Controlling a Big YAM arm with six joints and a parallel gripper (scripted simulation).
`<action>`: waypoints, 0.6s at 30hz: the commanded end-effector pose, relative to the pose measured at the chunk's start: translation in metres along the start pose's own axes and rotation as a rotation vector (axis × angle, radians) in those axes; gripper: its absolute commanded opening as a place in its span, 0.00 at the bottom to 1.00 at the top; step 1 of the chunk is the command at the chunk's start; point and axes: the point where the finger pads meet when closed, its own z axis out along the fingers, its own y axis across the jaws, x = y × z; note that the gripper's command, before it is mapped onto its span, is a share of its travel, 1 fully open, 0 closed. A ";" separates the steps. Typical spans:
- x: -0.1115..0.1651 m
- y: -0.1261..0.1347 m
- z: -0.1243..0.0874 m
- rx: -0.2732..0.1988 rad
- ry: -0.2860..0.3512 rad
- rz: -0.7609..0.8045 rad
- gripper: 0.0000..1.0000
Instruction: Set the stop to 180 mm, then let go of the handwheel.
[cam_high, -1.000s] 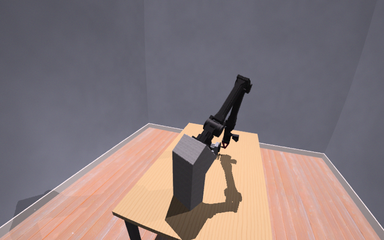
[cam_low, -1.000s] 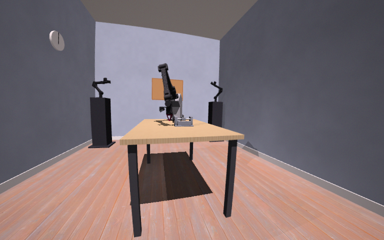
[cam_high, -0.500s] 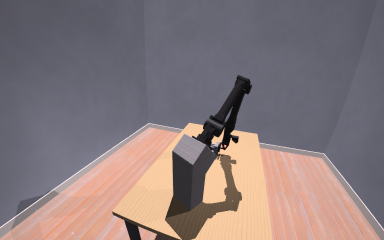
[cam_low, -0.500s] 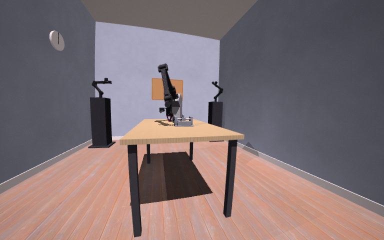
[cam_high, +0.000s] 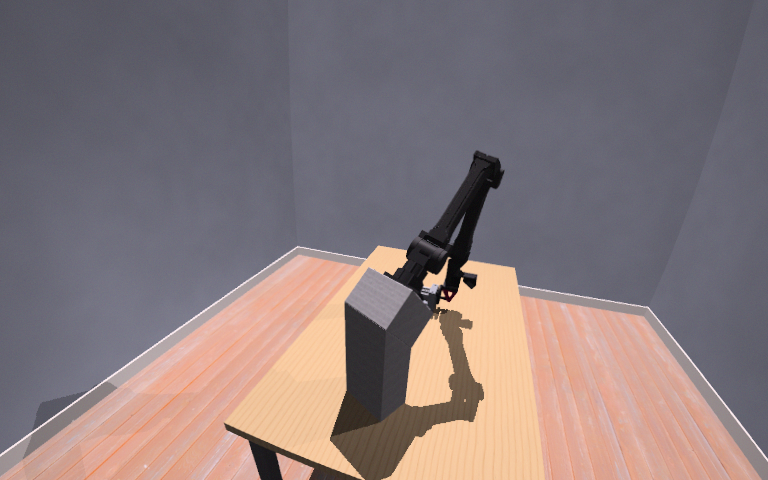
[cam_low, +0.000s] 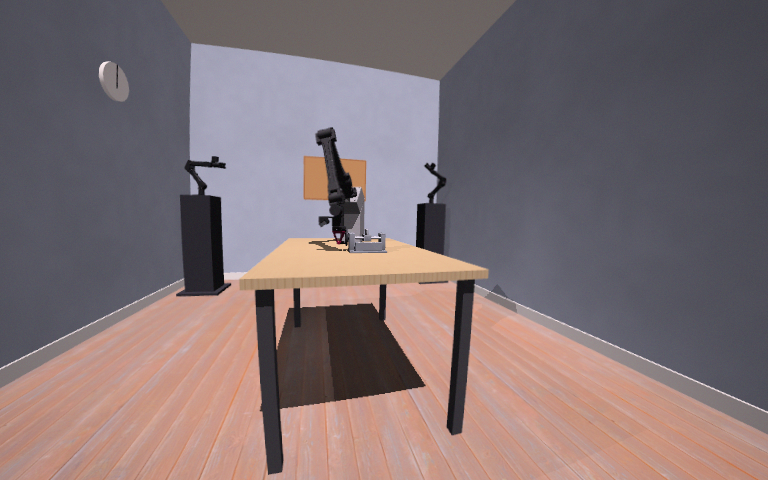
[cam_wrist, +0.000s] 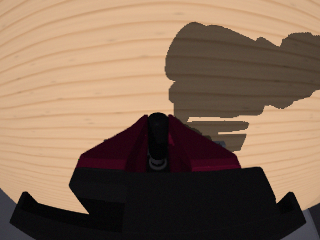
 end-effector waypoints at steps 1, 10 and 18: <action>-0.005 -0.013 0.014 0.016 -0.009 -0.002 0.06; -0.005 -0.021 0.016 0.021 -0.010 0.001 0.06; -0.005 -0.025 0.018 0.017 -0.010 -0.002 0.06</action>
